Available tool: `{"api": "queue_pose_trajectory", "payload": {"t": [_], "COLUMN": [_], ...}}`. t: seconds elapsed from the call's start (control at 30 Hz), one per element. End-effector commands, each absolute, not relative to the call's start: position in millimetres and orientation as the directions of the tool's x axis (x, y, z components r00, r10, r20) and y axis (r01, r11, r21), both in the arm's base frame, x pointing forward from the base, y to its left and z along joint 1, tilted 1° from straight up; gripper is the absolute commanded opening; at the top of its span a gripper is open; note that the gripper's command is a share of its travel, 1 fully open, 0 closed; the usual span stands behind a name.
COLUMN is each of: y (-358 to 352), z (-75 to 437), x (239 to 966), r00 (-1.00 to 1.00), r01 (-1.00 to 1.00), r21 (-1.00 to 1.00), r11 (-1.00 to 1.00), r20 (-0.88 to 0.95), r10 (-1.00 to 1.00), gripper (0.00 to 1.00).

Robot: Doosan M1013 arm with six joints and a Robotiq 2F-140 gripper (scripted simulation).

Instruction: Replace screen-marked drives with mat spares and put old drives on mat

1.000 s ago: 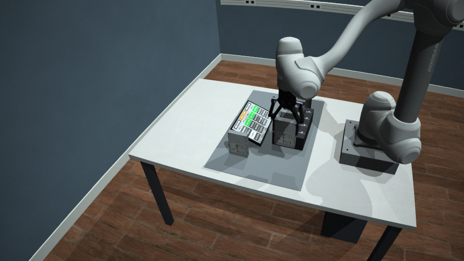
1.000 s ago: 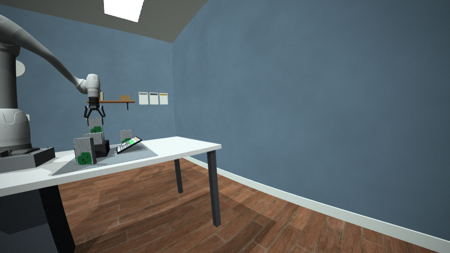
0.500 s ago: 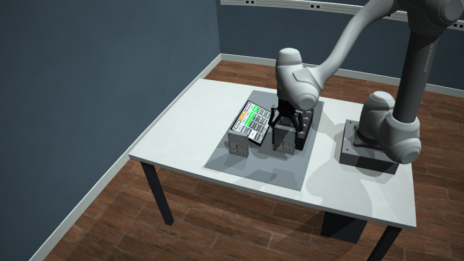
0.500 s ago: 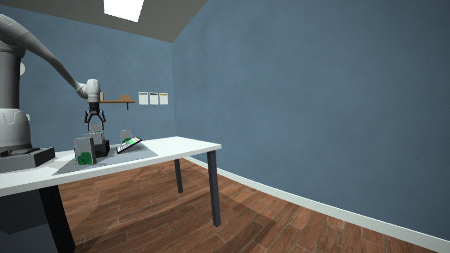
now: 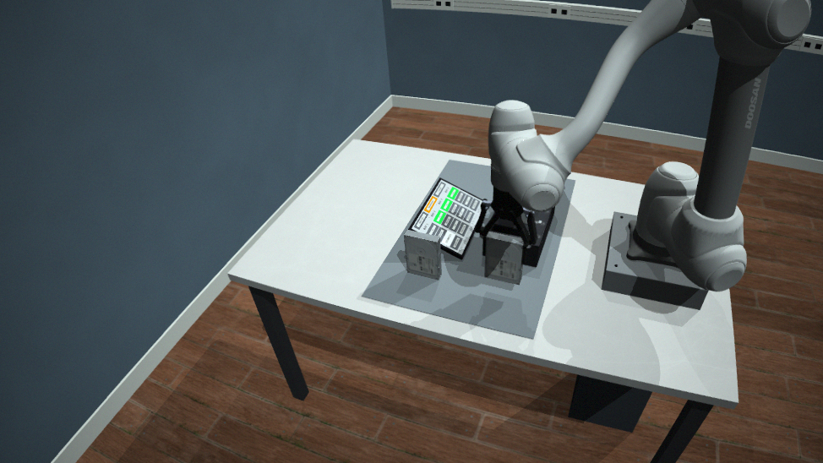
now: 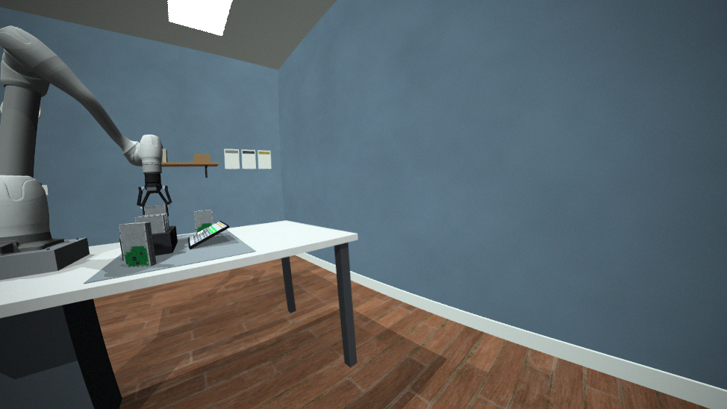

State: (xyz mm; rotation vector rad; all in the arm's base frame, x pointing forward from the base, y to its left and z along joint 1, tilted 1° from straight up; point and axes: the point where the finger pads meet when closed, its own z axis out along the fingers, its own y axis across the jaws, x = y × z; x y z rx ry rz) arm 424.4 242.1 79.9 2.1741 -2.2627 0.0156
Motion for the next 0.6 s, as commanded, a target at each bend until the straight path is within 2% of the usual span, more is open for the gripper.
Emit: {"api": "queue_pose_trajectory", "payload": {"t": [0.0,0.57], "y": [242,242], "z": [74,57], "x": [425,425], "r00": [-0.040,-0.040], "r01": [-0.999,-0.999], "r21": [-0.006,-0.006], "r11": [0.040,0.040], "r20": [0.009,0.009], "r10": [-0.999,-0.999], "gripper": [0.10,0.10]}}
